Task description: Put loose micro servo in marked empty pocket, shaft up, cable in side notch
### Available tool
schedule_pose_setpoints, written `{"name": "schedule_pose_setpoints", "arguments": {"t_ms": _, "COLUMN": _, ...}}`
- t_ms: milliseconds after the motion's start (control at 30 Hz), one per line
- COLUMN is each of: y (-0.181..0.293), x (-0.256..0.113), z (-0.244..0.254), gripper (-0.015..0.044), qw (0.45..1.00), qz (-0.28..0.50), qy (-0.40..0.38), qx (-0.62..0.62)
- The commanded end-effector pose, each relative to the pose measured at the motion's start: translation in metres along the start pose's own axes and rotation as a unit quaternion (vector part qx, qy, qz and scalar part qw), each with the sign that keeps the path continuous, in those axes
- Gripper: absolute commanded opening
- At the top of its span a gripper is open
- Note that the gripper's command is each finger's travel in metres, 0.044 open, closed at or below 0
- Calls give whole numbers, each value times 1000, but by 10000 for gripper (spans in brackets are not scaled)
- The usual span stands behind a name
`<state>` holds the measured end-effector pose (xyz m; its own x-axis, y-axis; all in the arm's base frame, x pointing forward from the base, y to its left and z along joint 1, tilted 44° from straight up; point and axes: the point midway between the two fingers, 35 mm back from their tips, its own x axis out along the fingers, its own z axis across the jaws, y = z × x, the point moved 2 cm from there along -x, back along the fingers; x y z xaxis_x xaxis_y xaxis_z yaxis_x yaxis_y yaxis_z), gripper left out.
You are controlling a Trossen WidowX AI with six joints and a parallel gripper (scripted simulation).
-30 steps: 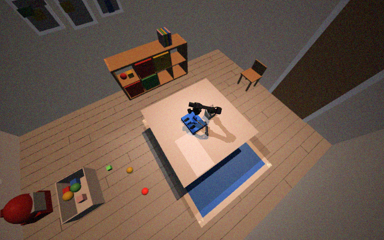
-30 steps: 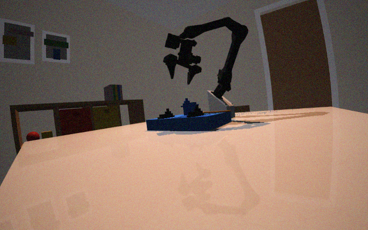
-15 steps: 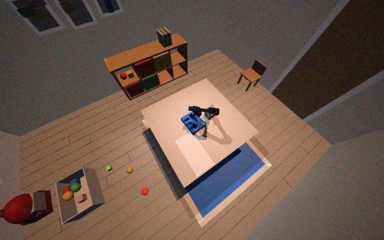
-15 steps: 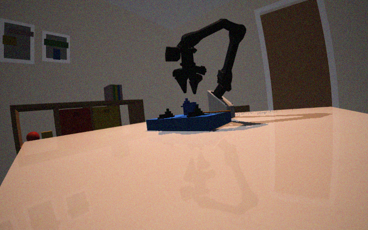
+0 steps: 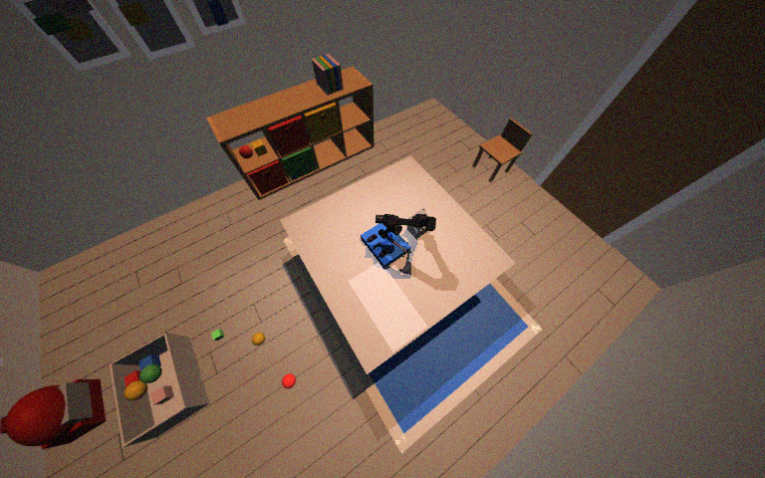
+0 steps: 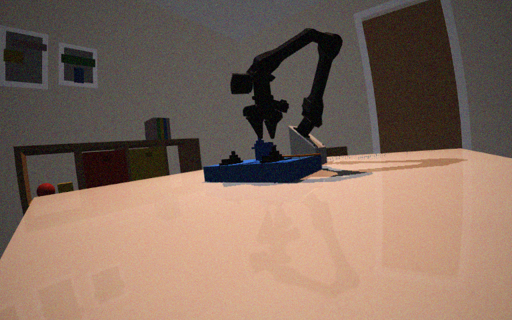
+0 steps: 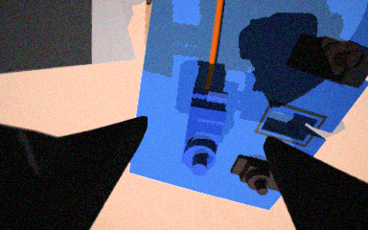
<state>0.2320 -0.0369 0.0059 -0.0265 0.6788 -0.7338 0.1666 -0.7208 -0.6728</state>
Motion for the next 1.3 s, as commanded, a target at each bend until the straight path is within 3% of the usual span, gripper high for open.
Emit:
{"name": "schedule_pose_setpoints", "arguments": {"t_ms": 0, "y": 0, "x": 5, "z": 0, "gripper": 440, "qw": 1000, "qz": -3, "qy": 2, "qx": 3}}
{"name": "schedule_pose_setpoints", "arguments": {"t_ms": 433, "y": 0, "x": 23, "z": 0, "gripper": 440, "qw": 1000, "qz": -3, "qy": 2, "qx": 3}}
{"name": "schedule_pose_setpoints", "arguments": {"t_ms": 833, "y": 0, "x": 23, "z": 0, "gripper": 125, "qw": 1000, "qz": -3, "qy": 2, "qx": 3}}
{"name": "schedule_pose_setpoints", "arguments": {"t_ms": 1033, "y": 0, "x": 23, "z": 0, "gripper": 85, "qw": 1000, "qz": -3, "qy": 2, "qx": 3}}
{"name": "schedule_pose_setpoints", "arguments": {"t_ms": 1133, "y": 0, "x": 17, "z": 0, "gripper": 6, "qw": 1000, "qz": -3, "qy": 2, "qx": 3}}
{"name": "schedule_pose_setpoints", "arguments": {"t_ms": 1267, "y": -2, "x": 0, "z": 2, "gripper": 0, "qw": 1000, "qz": -3, "qy": 2, "qx": 3}}
